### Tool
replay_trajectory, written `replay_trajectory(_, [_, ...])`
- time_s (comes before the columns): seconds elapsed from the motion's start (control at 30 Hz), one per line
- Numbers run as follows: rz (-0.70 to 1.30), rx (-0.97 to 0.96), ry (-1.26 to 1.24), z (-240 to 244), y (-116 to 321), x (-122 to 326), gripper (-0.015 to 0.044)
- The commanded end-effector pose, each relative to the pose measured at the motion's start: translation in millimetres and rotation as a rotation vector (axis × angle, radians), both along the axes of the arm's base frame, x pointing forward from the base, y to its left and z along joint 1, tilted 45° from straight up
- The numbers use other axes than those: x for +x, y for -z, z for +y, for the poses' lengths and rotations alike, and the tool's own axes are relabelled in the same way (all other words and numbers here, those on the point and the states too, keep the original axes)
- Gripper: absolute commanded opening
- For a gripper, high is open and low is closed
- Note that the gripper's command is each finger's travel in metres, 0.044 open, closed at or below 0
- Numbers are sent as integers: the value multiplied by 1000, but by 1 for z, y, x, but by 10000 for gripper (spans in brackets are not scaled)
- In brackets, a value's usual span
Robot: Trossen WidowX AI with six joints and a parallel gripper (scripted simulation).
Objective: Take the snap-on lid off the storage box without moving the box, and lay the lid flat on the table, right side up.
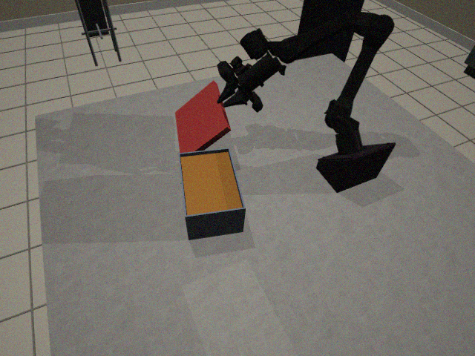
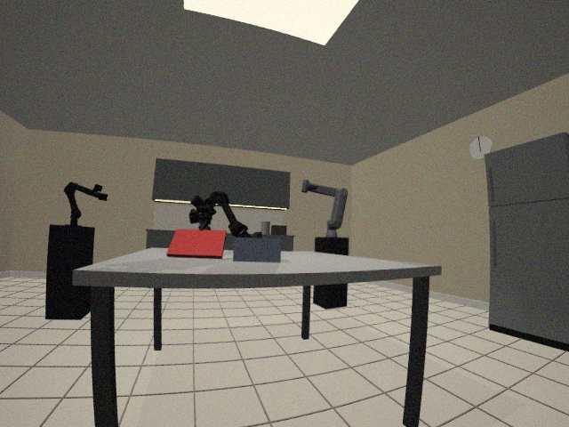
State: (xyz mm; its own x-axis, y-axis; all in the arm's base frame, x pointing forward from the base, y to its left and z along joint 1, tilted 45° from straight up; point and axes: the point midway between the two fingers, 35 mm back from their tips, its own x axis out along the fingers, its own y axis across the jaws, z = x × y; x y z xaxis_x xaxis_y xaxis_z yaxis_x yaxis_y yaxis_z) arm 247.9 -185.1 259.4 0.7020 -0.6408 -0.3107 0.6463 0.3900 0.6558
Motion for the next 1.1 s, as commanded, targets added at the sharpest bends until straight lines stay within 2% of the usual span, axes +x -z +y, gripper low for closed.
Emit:
replay_trajectory(0.0, [0, -2, -11, -2, 3, 1, 0])
replay_trajectory(1.07, [0, -4, -11, -20, 21, 0, 0])
